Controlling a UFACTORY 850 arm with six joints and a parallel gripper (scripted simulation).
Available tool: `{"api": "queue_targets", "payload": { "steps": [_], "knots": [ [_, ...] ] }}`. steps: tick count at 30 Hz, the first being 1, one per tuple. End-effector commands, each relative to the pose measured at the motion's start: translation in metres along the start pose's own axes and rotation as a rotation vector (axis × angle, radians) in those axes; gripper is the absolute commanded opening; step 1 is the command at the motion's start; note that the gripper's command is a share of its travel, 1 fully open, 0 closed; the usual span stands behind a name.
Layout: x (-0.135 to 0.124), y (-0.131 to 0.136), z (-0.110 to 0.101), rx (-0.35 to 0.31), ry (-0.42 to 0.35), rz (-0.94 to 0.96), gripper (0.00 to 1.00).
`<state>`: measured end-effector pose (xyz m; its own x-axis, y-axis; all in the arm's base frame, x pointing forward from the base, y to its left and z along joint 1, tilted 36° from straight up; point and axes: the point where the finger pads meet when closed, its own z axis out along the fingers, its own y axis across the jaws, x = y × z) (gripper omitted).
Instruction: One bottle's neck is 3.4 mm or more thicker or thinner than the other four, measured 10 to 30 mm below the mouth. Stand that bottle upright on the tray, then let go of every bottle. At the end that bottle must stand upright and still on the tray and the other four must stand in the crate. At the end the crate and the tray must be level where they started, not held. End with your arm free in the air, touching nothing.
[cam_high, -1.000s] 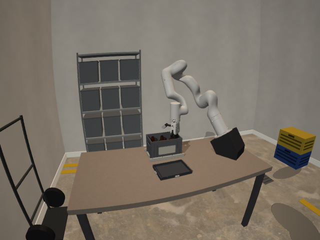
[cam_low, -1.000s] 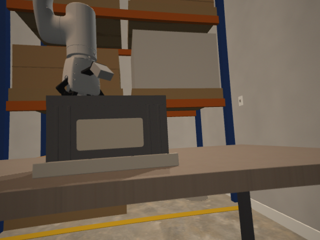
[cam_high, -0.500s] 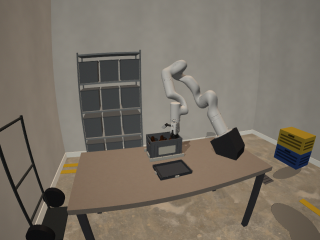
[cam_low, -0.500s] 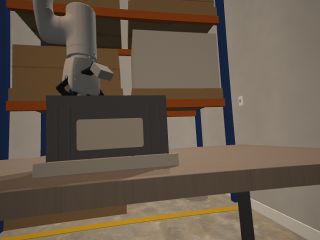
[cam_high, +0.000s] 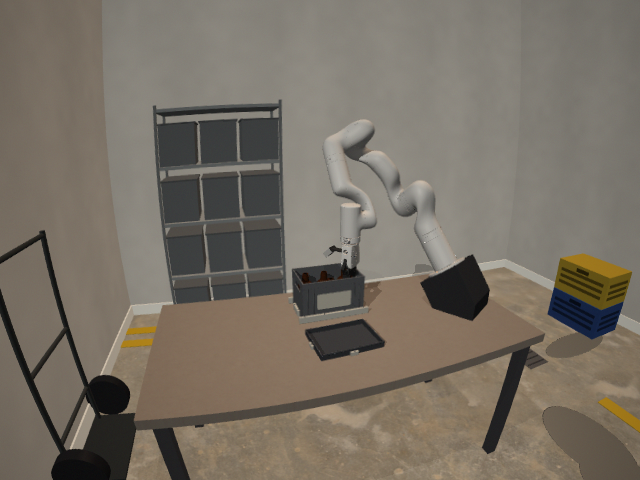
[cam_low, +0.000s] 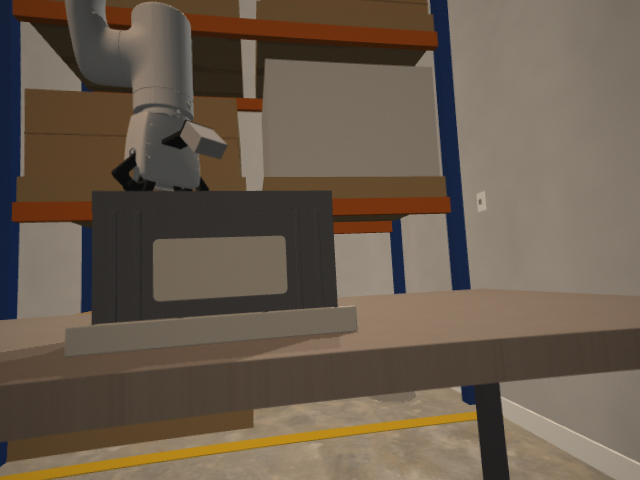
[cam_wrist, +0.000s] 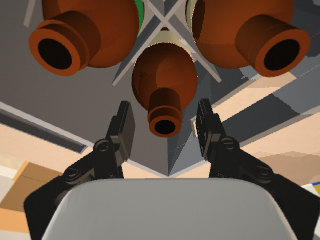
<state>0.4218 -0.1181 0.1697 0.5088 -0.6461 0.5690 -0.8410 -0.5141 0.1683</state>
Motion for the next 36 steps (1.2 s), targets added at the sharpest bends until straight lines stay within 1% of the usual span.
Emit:
{"api": "queue_targets", "payload": {
  "steps": [1,6,17,19,27,32,36],
  "knots": [
    [0.000,0.000,-0.005,0.001,0.001,0.000,0.65],
    [0.000,0.000,-0.014,0.001,0.001,0.000,0.65],
    [0.000,0.000,-0.050,0.001,0.001,0.000,0.65],
    [0.000,0.000,-0.050,0.001,0.001,0.000,0.65],
    [0.000,0.000,-0.073,0.001,0.000,0.000,0.65],
    [0.000,0.000,-0.080,0.001,0.001,0.000,0.65],
    [0.000,0.000,-0.082,0.001,0.001,0.000,0.65]
  ]
}}
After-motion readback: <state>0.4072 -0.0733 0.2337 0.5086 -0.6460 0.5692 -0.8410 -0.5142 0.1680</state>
